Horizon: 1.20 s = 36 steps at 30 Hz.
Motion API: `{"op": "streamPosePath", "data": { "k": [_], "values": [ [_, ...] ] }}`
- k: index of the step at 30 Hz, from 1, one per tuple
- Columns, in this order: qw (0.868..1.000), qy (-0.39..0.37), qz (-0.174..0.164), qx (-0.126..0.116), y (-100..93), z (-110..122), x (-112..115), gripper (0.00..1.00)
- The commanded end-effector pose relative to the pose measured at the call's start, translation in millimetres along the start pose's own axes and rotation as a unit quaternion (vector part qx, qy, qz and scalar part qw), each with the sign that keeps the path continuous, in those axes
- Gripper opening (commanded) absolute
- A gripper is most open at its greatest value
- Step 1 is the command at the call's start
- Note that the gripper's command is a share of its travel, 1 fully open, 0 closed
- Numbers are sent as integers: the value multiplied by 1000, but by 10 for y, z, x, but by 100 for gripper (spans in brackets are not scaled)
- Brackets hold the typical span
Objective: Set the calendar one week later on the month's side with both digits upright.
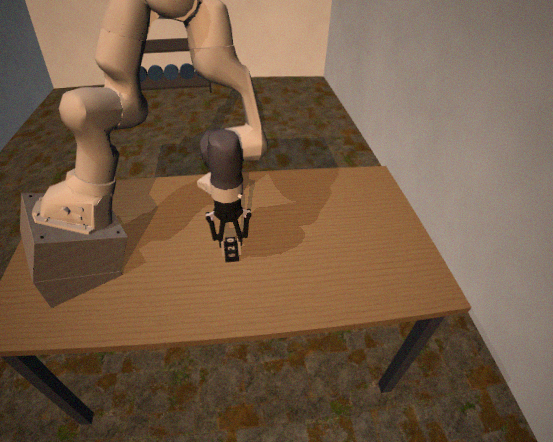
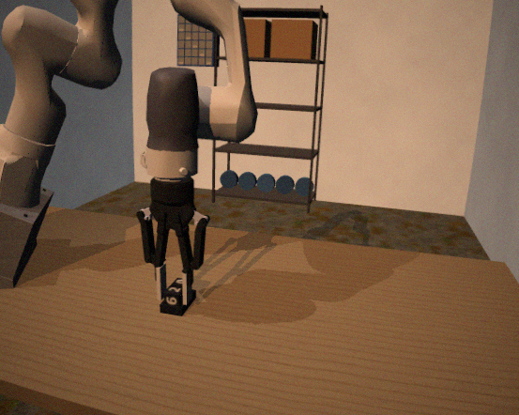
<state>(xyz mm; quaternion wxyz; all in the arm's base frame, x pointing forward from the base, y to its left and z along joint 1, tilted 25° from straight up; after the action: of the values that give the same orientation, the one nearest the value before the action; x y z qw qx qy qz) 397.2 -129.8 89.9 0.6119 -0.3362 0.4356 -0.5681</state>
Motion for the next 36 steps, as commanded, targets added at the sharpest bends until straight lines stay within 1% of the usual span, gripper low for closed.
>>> {"op": "streamPosePath", "data": {
  "k": [1,10,11,36],
  "values": [
    [1000,-4,0,0,7,2,-6,29],
    [1000,-4,0,0,7,2,-6,29],
    [1000,-4,0,0,7,2,-6,17],
    [1000,-4,0,0,7,2,-6,17]
  ]
}}
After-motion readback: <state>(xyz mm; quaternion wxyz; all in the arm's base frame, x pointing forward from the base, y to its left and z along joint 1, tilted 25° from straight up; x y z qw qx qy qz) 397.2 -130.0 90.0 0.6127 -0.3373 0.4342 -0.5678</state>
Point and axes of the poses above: the point where the finger pads meet when closed, its own y axis out along the fingers, its own z axis across the jaws, x = y × z, the point moved 6 cm from there along -y, back along the fingers, and after that the axes turned 7 degrees about -y, right-handed, at the moved point
